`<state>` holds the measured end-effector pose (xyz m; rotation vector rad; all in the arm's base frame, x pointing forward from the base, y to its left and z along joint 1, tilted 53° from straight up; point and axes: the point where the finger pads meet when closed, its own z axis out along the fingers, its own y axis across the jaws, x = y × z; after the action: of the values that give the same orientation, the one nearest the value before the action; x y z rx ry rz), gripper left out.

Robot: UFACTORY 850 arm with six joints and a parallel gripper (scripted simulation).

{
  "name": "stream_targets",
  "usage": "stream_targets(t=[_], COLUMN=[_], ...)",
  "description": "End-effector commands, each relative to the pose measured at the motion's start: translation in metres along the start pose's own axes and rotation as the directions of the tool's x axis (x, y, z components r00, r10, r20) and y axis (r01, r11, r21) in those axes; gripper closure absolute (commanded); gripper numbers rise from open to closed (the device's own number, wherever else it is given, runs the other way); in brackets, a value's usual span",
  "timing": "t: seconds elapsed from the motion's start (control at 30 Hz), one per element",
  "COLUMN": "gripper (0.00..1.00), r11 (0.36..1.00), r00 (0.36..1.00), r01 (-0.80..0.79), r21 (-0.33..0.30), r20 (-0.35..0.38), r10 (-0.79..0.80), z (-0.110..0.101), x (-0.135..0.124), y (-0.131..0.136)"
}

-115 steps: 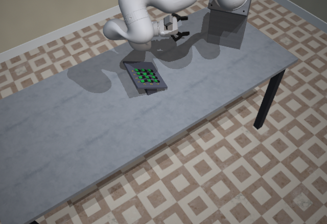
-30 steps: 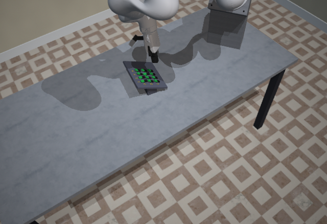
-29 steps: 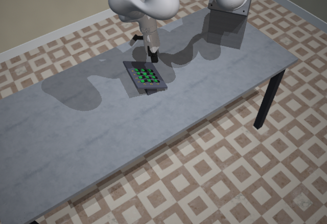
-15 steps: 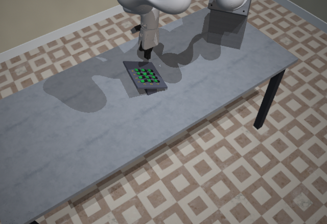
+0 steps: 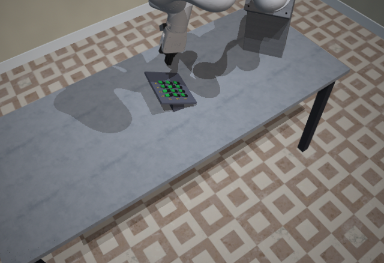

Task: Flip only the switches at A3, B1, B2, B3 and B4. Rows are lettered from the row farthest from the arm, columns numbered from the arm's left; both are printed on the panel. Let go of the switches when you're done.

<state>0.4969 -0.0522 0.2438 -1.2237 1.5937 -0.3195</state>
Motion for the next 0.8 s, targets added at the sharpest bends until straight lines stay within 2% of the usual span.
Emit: stream_targets(t=[0.0, 0.27, 0.6, 0.67, 0.77], gripper=[1.00, 1.00, 1.00, 1.00, 1.00], r11=[1.000, 1.000, 1.000, 1.000, 1.000], r00=[1.000, 1.000, 1.000, 1.000, 1.000], r01=[-0.009, -0.009, -0.009, -0.009, -0.009], r21=[0.002, 0.002, 0.002, 0.002, 0.002], r20=[-0.006, -0.006, -0.006, -0.006, -0.006], r10=[0.009, 0.009, 0.009, 0.009, 0.009], z=[0.000, 0.011, 0.066, 0.066, 0.082], x=[0.000, 0.001, 0.001, 0.001, 0.001], y=[-0.001, -0.001, -0.001, -0.001, -0.001])
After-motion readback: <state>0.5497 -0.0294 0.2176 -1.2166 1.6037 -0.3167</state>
